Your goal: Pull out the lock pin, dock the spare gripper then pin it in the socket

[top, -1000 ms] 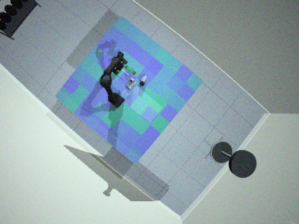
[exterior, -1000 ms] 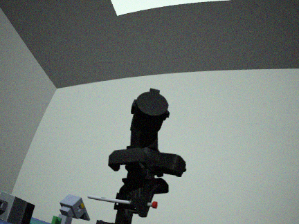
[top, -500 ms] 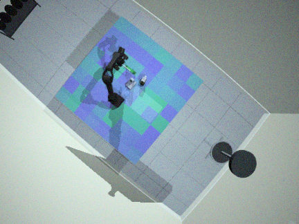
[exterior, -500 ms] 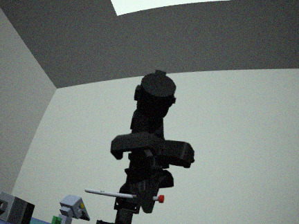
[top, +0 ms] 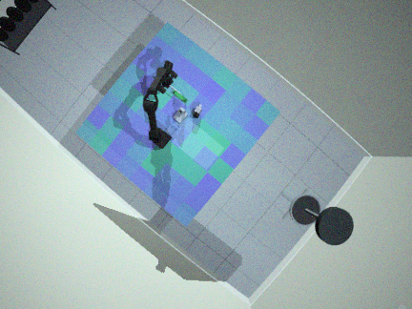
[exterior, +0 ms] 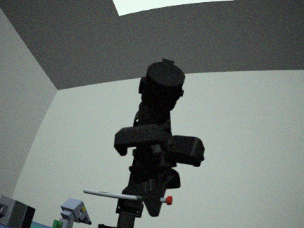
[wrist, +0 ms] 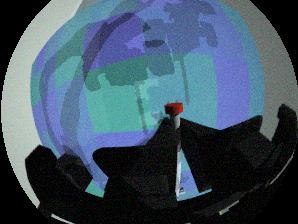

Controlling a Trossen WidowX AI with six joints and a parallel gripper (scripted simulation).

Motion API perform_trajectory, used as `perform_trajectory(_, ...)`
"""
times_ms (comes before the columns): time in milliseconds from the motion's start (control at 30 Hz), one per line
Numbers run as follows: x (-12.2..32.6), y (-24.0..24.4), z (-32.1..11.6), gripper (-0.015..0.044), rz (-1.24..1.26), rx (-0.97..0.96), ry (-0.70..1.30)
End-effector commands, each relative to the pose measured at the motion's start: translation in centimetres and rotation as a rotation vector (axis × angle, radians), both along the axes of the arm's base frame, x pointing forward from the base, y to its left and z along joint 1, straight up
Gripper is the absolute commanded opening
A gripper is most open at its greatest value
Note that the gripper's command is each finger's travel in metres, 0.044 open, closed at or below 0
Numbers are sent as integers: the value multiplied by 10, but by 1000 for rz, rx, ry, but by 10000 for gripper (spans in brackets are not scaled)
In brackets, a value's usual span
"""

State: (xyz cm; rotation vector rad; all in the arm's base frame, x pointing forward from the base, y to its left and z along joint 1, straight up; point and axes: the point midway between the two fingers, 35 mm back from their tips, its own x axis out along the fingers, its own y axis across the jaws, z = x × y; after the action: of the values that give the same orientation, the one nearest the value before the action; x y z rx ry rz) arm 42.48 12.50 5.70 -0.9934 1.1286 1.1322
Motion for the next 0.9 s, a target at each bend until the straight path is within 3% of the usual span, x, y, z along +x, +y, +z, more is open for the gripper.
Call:
perform_trajectory(0, 1, 1, -4, 0, 5, 1, 1)
perform_trajectory(867, 3, 1, -45, 0, 5, 3, -14)
